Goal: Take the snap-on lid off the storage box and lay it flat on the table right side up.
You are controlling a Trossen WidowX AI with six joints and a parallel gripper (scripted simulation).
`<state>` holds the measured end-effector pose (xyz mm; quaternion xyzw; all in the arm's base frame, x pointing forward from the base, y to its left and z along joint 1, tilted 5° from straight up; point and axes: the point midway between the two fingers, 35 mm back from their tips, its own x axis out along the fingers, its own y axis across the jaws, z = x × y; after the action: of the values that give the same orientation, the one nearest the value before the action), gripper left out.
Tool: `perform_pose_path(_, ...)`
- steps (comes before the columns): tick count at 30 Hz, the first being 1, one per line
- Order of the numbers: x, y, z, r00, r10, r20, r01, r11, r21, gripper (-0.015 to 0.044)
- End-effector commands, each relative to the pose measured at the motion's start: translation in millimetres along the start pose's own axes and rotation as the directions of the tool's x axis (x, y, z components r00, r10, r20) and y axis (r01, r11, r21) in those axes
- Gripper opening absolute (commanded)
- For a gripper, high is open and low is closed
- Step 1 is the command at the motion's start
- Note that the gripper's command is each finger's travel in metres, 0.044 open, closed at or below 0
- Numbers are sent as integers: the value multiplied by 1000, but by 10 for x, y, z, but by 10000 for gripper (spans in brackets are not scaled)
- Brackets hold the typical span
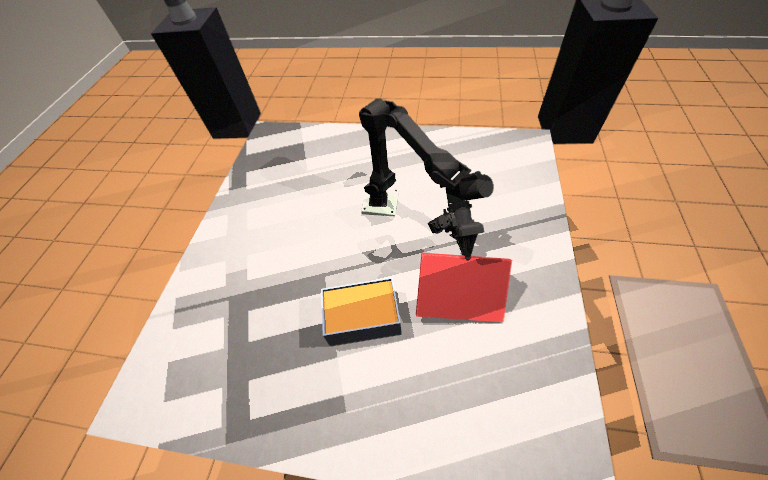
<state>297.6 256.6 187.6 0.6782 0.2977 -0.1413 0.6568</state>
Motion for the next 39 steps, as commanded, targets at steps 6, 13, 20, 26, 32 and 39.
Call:
perform_pose_path(6,59,-92,17,1000,-6,7,6,1000,-2,0)
perform_pose_path(13,95,-135,17,1000,-6,7,6,1000,-2,0)
perform_pose_path(20,130,-179,18,1000,-6,7,6,1000,-2,0)
perform_pose_path(26,161,-216,18,1000,-6,7,6,1000,-2,0)
perform_pose_path(32,192,-253,19,1000,-6,7,6,1000,-2,0)
perform_pose_path(39,228,-297,19,1000,-6,7,6,1000,-2,0)
